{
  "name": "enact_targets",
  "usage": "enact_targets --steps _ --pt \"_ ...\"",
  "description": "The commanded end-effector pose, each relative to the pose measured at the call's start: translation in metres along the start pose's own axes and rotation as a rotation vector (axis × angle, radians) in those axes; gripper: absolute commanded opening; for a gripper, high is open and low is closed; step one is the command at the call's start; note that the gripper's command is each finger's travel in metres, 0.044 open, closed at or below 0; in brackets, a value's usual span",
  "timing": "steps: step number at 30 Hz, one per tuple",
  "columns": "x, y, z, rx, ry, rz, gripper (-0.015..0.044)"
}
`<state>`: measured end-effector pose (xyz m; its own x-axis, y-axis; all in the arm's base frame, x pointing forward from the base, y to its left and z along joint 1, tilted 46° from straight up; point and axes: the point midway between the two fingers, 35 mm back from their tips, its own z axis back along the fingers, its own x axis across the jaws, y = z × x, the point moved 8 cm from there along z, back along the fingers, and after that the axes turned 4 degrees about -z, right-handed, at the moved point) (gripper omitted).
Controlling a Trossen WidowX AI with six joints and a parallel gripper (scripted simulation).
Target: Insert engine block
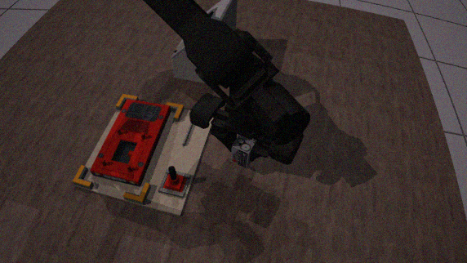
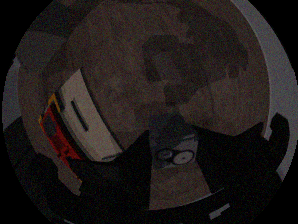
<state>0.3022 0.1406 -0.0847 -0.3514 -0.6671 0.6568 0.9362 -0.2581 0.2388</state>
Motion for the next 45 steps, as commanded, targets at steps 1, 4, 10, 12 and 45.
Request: enact_targets --steps 1,4,10,12,45 --pt "0.001 -0.002 -0.008 -0.003 -0.012 0.011 0.0" --pt "0.001 -0.002 -0.012 -0.002 -0.012 0.011 0.0" --pt "0.001 -0.002 -0.02 -0.002 -0.012 0.011 0.0" --pt "0.001 -0.002 -0.022 -0.002 -0.013 0.011 0.0" --pt "0.0 -0.001 -0.041 0.005 -0.001 0.006 0.0184"
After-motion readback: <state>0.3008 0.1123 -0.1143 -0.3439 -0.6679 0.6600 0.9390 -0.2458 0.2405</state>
